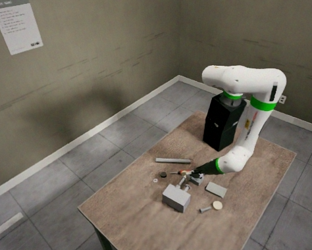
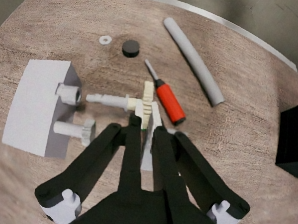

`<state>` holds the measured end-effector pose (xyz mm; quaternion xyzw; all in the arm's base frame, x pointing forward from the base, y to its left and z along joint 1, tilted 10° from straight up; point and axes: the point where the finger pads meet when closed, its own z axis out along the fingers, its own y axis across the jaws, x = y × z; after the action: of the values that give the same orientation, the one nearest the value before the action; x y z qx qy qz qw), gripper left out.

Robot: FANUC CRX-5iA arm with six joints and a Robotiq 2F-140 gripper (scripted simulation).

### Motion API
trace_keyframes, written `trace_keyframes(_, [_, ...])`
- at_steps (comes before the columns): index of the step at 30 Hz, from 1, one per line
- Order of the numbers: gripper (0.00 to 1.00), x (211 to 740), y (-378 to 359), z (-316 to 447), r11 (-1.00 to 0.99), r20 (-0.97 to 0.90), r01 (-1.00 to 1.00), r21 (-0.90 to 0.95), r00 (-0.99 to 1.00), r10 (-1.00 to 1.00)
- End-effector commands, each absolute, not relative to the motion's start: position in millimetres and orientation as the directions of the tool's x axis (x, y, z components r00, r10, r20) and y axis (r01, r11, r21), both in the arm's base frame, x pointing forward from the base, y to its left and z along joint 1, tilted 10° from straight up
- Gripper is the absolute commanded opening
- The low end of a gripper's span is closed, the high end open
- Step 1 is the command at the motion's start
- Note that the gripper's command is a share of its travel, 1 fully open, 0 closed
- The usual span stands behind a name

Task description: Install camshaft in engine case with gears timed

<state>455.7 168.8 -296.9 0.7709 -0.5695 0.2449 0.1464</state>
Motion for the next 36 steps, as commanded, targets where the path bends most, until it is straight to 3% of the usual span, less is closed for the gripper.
trace_keyframes(1, [0.14, 457, 169, -296, -0.308, 0.544, -0.95, -0.054, 0.231, -0.807])
trace_keyframes(36, [0.14, 468, 173, -296, -0.308, 0.544, -0.95, -0.054, 0.231, -0.807])
